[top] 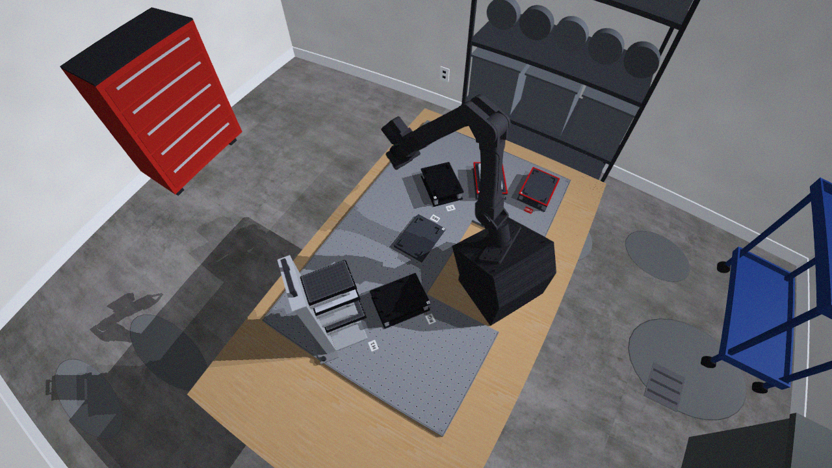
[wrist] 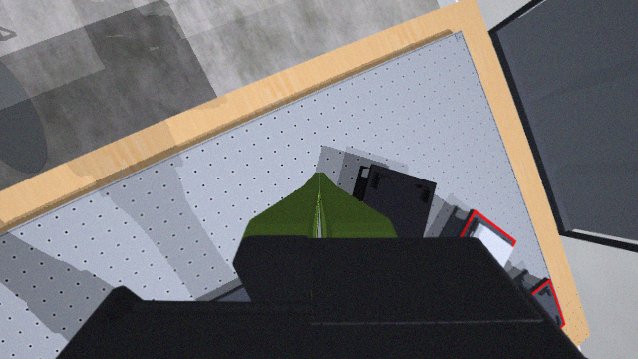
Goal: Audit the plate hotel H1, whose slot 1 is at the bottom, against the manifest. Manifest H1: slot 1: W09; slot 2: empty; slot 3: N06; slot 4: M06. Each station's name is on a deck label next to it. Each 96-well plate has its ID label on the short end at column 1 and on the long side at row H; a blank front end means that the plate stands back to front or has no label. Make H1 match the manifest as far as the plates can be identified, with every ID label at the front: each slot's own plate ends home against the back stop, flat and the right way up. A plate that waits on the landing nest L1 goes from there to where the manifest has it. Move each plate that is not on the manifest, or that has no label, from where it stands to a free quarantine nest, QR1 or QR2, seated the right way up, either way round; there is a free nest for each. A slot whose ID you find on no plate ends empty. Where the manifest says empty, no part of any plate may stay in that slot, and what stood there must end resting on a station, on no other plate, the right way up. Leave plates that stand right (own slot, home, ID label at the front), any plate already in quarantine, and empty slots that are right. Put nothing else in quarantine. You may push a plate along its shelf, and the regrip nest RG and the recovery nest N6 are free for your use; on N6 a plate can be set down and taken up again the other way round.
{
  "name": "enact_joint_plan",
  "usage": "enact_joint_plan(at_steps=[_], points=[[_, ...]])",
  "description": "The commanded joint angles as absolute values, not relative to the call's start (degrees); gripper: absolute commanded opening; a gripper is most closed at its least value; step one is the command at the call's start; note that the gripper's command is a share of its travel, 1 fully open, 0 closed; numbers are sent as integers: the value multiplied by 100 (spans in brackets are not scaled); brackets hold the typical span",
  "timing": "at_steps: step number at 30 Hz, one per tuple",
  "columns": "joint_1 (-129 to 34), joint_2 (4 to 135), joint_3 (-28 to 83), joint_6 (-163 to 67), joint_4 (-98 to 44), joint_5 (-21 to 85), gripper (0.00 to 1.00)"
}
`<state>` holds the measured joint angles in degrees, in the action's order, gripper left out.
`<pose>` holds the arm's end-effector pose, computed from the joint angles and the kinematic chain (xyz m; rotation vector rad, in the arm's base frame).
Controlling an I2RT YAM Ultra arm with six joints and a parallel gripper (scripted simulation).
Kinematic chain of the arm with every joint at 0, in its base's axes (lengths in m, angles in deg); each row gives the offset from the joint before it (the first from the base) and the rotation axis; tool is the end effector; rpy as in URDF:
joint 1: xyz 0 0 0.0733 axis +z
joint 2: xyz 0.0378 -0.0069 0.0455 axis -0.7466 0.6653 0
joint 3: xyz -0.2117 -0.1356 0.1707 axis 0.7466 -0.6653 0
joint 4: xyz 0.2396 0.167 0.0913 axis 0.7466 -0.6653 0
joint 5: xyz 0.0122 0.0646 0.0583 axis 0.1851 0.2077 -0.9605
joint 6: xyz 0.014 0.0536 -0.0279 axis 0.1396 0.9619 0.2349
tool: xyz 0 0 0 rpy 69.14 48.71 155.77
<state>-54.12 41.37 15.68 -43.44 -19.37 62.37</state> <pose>0.3398 -0.0571 0.3122 0.5044 1.9837 -0.5523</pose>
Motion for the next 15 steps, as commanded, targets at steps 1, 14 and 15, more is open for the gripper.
enact_joint_plan(at_steps=[1, 14, 15], points=[[-5214, 3937, 1451, -4206, -2292, 6320, 0], [-4855, 3774, 1770, -4056, -3248, 6025, 0], [-4798, 3758, 1678, -4014, -3257, 6131, 0]])
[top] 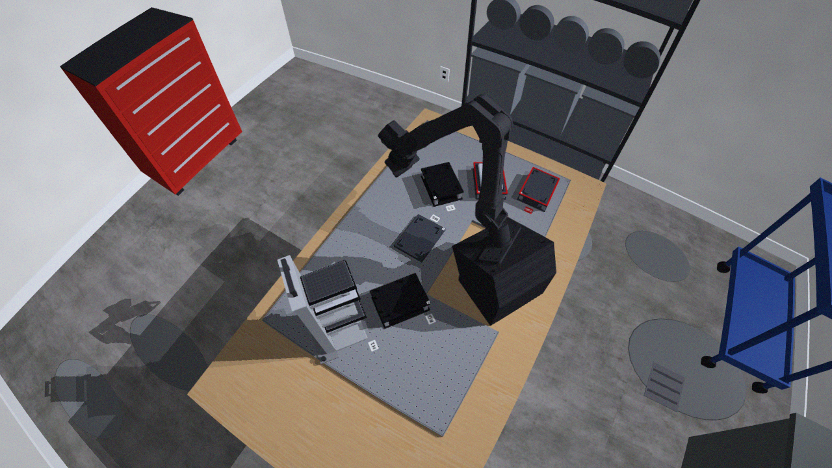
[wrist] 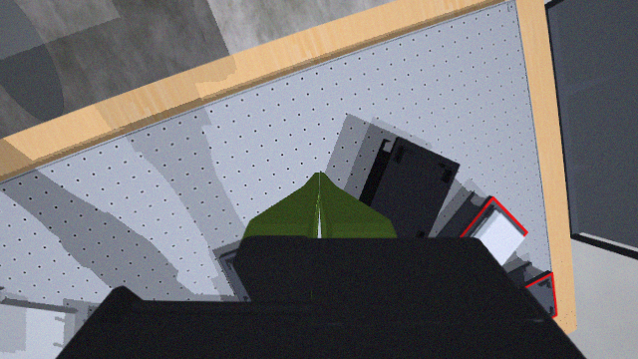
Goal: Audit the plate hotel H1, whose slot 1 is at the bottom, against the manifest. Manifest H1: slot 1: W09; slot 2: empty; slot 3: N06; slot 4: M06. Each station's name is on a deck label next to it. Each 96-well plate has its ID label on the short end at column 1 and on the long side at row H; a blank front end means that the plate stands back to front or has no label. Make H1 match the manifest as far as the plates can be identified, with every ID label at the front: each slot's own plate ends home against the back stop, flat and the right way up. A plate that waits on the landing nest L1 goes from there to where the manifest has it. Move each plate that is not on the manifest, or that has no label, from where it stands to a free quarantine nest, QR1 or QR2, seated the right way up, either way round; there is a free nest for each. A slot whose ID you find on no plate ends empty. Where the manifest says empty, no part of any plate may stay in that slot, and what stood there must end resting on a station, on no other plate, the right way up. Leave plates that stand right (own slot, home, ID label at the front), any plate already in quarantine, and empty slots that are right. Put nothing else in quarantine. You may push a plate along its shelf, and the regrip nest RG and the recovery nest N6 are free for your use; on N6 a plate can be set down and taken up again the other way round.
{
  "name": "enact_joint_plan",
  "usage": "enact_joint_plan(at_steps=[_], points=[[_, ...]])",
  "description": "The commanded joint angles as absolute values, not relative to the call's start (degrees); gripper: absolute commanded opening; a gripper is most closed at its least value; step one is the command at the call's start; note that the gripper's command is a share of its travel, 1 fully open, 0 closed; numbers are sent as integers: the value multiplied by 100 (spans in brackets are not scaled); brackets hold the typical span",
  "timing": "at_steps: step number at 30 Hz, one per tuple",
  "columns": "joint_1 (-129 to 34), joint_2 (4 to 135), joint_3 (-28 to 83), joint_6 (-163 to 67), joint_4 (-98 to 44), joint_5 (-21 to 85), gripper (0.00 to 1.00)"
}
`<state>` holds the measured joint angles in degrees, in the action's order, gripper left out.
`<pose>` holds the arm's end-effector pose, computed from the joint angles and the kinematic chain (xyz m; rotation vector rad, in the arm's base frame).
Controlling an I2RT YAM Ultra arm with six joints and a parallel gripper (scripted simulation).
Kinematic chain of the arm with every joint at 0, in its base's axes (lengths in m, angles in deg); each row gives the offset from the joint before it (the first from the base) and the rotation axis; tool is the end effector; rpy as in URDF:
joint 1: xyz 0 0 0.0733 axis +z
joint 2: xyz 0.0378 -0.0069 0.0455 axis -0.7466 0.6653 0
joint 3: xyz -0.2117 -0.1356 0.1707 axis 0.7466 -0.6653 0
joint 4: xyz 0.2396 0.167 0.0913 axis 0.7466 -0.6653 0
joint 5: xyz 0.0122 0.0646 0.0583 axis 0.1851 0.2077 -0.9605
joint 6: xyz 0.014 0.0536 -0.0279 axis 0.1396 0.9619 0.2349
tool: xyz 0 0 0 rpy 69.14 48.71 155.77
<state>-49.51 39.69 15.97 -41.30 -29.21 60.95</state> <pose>0.3283 -0.0282 0.3071 0.4250 2.1229 -0.4924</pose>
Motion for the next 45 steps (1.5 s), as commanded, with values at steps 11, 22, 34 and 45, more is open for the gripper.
enact_joint_plan(at_steps=[11, 22, 34, 45], points=[[-4550, 3670, 1907, -3982, -4182, 5786, 0], [-4056, 3469, 1501, -3639, -4731, 5959, 0], [-3739, 3358, 1854, -3542, -5655, 5666, 0], [-3401, 3225, 1857, -3368, -6338, 5583, 0]])
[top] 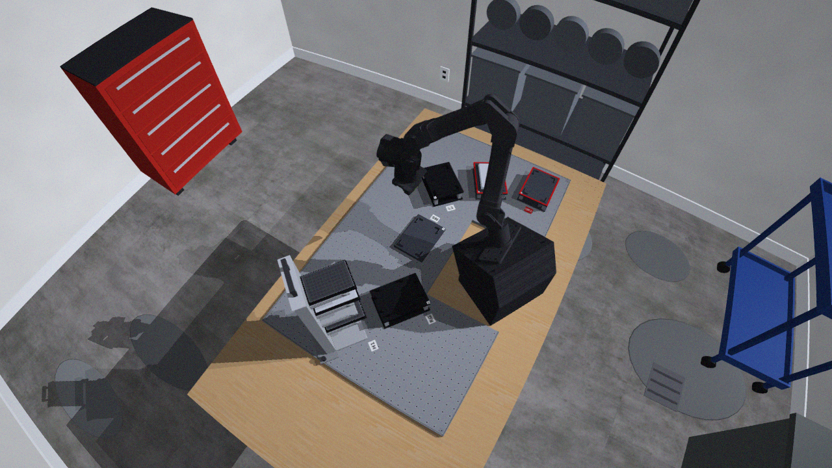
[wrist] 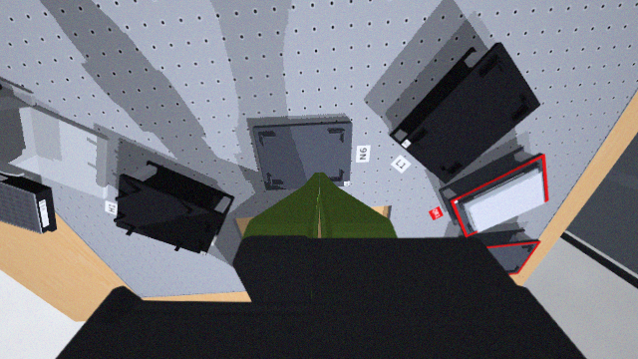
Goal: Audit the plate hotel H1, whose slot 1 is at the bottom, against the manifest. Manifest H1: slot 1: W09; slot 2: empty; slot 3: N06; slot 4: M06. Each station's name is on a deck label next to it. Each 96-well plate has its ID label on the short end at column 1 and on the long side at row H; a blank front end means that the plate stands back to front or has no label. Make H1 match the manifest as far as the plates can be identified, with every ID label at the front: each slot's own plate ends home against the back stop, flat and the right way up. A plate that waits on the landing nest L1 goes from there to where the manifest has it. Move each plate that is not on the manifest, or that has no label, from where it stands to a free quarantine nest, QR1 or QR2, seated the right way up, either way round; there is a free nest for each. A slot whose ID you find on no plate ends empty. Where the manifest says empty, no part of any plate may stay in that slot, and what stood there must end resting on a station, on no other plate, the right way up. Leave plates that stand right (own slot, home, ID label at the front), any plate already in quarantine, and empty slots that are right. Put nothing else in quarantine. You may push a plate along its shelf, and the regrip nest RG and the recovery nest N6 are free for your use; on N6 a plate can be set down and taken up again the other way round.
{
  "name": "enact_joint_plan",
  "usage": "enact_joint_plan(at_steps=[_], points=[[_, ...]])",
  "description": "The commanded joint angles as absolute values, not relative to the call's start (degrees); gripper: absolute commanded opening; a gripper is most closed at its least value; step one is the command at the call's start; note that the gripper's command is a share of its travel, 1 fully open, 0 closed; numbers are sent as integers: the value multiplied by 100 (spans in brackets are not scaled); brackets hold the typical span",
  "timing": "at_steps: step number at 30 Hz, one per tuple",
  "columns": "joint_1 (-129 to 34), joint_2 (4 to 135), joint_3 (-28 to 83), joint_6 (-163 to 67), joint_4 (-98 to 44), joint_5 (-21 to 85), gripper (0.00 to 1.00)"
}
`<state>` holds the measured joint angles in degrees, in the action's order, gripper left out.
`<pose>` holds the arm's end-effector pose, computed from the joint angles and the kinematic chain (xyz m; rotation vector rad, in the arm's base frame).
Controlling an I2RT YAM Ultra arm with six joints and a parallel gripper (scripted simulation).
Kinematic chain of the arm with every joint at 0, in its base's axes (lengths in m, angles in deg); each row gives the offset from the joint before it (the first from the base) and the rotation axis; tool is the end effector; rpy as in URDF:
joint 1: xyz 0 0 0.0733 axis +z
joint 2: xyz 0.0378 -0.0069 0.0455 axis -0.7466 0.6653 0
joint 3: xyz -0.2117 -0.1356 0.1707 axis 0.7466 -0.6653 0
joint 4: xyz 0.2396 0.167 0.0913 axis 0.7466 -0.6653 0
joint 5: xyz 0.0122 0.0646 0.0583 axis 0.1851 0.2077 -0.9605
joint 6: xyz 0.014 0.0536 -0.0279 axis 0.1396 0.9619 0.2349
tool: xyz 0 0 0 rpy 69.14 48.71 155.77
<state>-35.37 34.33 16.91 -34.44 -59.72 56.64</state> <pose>0.2667 0.0426 0.2993 0.1590 2.5302 -0.3778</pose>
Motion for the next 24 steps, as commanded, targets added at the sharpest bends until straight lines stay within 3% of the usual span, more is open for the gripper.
enact_joint_plan(at_steps=[1, 6, 24], points=[[-3393, 3251, 1917, -3407, -6482, 5523, 0], [-3150, 3087, 1539, -3192, -6688, 5657, 0], [-2626, 2891, 2142, -2770, -7744, 5673, 0]])
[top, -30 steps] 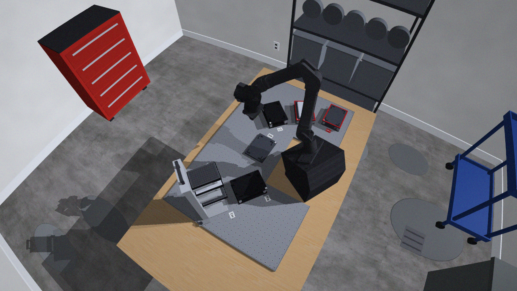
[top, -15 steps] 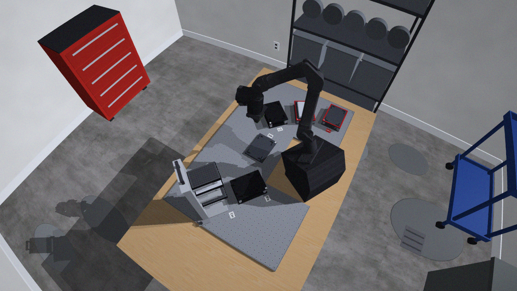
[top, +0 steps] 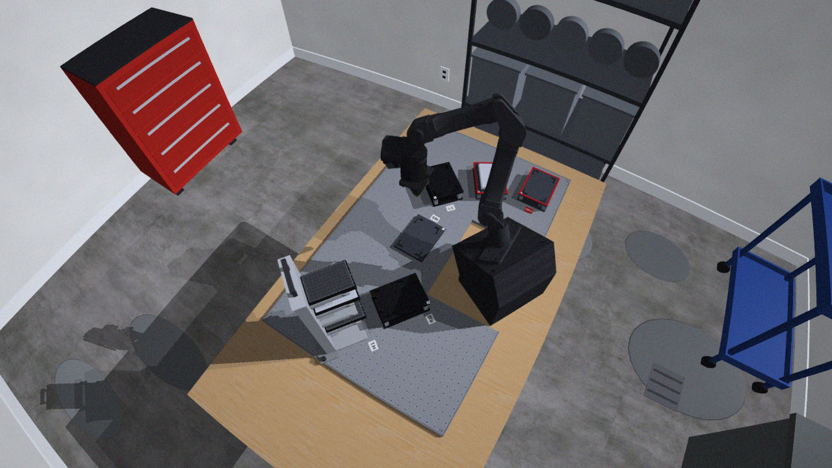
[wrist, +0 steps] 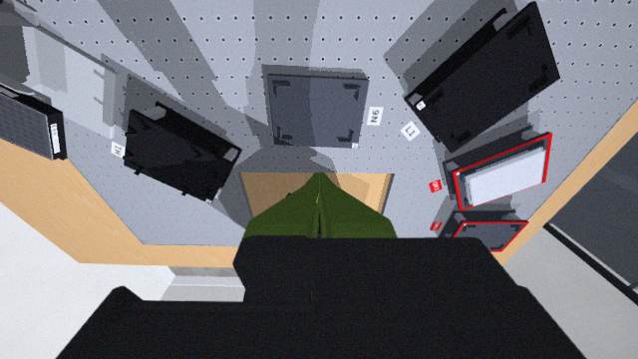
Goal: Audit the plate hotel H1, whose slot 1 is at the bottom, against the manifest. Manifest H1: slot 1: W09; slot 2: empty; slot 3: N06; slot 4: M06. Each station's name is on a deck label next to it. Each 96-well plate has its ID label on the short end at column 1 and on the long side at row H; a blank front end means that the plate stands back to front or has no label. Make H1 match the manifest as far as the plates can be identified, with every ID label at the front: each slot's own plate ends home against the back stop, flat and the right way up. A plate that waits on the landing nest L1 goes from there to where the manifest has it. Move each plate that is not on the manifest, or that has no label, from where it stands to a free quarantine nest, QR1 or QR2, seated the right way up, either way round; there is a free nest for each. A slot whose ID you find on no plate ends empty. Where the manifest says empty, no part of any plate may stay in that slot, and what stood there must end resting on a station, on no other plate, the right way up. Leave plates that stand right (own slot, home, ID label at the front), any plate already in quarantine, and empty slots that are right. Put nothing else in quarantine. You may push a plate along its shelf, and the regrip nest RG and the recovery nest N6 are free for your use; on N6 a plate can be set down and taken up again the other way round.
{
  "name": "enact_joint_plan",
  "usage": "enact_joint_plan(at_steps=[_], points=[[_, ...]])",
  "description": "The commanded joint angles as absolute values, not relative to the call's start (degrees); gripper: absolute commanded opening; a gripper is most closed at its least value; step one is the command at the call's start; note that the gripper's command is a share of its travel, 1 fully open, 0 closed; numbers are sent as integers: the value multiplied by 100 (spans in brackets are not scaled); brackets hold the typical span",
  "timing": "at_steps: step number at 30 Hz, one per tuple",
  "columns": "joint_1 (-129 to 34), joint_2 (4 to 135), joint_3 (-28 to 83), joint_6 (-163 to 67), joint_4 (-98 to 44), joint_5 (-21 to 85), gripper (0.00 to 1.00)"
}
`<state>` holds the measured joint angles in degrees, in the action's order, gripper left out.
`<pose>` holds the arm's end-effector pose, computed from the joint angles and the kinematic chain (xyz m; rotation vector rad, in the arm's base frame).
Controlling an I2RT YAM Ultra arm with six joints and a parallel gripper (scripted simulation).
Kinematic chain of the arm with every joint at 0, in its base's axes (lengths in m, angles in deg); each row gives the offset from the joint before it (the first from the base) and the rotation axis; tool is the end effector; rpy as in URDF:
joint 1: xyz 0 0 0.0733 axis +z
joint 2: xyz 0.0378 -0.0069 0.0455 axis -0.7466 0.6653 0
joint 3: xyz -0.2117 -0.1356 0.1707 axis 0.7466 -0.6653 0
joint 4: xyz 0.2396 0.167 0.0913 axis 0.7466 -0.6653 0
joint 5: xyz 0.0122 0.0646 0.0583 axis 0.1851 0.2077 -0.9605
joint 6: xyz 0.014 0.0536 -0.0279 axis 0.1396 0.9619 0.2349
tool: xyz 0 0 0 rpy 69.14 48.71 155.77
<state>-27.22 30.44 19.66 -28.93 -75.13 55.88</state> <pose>0.2237 0.0674 0.3187 0.0565 2.6521 -0.3539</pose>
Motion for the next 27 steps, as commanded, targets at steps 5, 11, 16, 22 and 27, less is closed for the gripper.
enact_joint_plan(at_steps=[5, 11, 16, 22, 27], points=[[-2182, 3290, 2182, -2326, -7768, 5810, 0], [-1859, 3480, 2231, -1980, -7779, 5897, 0], [-1489, 3730, 2309, -1583, -7784, 5989, 0], [-1046, 3620, 1934, -1488, -7405, 6120, 0], [-810, 3567, 1794, -1604, -7210, 6205, 0]])
